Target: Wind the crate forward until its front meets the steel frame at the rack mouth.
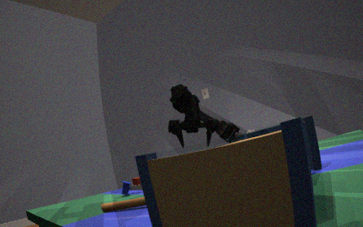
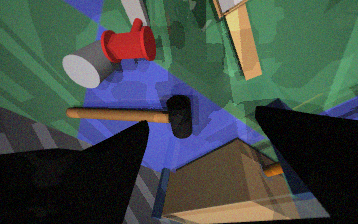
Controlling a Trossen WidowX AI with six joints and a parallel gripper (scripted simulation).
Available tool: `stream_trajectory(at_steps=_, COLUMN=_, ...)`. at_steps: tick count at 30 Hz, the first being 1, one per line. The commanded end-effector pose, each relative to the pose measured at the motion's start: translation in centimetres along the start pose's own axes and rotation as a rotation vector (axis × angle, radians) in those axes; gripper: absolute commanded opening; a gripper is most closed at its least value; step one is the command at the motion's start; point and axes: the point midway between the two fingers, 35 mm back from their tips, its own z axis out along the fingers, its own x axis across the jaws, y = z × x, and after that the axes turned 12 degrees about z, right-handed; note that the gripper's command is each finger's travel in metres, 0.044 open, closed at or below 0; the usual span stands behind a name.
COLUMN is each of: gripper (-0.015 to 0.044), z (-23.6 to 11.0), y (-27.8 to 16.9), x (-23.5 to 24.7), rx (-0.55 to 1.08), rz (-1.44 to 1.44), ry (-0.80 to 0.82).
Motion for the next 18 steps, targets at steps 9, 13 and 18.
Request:
stream_trajectory(at_steps=9, gripper=0.044, z=5.4, y=8.8, x=7.6, rx=-0.357, rz=0.112, ry=-0.07)
stream_trajectory(at_steps=13, gripper=0.044, z=4.3, y=8.0, x=8.4, rx=-0.356, rz=0.112, ry=-0.071)
stream_trajectory(at_steps=18, gripper=0.044, z=0.6, y=6.1, x=10.4, rx=-0.356, rz=0.112, ry=-0.071)
